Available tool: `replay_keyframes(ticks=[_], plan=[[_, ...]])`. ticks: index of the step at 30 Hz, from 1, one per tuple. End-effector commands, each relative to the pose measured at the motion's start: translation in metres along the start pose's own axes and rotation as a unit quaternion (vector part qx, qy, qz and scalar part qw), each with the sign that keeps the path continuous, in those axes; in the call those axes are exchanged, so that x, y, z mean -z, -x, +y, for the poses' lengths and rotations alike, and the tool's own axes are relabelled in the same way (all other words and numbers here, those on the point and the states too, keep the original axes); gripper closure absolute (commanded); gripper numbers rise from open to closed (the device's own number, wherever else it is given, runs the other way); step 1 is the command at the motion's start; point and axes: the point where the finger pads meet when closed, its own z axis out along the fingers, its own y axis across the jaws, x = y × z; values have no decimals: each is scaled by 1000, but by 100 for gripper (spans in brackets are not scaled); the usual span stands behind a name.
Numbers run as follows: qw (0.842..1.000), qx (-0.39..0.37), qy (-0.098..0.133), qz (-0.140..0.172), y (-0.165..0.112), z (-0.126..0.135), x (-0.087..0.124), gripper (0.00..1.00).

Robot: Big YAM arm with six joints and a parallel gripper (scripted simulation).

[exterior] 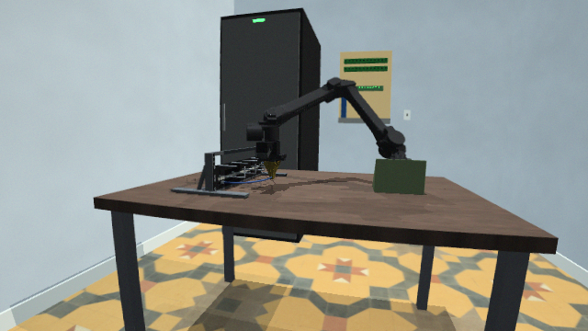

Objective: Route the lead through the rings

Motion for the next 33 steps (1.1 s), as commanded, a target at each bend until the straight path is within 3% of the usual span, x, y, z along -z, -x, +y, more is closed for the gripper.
replay_keyframes(ticks=[1, 24, 28, 33], plan=[[999, -20, -37, -16, 2, -25, 47, 100], [999, -21, -38, -18, 1, -22, 104, 100], [999, -16, -32, -14, 1, -14, 103, 100], [999, -21, -38, -18, 0, -21, 116, 100]])
